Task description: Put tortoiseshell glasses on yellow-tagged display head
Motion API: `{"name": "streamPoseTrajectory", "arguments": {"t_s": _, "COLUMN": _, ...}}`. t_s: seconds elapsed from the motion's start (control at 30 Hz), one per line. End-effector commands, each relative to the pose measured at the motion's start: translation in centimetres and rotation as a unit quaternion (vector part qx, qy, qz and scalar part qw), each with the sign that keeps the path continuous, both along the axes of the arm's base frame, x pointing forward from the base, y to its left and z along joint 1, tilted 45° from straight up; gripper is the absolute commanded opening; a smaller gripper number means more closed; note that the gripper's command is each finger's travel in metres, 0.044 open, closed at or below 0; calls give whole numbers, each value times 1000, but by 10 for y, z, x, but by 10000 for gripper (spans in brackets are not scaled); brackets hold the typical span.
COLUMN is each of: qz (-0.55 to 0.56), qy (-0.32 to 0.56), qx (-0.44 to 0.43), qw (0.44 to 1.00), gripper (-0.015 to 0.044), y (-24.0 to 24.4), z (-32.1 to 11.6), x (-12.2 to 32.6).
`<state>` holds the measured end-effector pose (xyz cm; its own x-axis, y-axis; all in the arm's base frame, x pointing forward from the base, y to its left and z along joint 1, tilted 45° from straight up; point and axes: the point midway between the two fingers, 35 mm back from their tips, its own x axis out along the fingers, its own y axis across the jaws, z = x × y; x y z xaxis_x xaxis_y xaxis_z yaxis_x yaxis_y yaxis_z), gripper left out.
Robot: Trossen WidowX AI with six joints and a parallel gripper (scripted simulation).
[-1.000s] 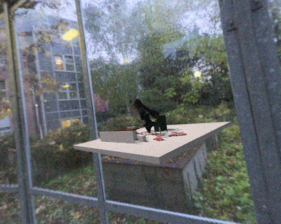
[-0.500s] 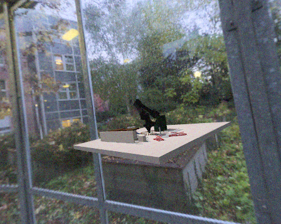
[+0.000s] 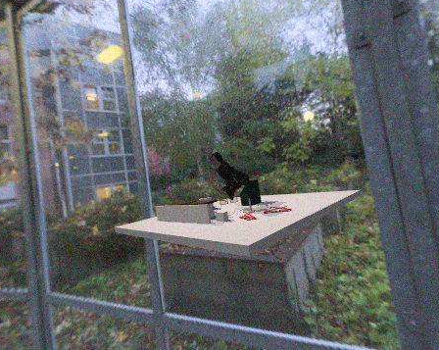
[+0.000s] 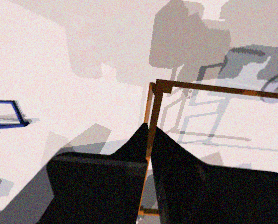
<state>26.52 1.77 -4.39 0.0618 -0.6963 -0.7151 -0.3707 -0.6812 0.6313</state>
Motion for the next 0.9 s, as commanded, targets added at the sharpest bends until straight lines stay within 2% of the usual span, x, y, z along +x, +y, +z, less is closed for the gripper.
{"name": "streamPoseTrajectory", "arguments": {"t_s": 0.0, "qz": -3, "qy": -1, "qx": 2, "qw": 1000, "gripper": 0, "y": 16, "z": 15, "x": -1}}
{"name": "streamPoseTrajectory", "arguments": {"t_s": 0.3, "qz": -9, "qy": 0, "qx": 7, "qw": 1000, "gripper": 0, "y": 31, "z": 34, "x": -1}}
{"name": "streamPoseTrajectory", "arguments": {"t_s": 0.87, "qz": -74, "qy": -17, "qx": 132, "qw": 988, "gripper": 0, "y": -18, "z": 100, "x": 18}}
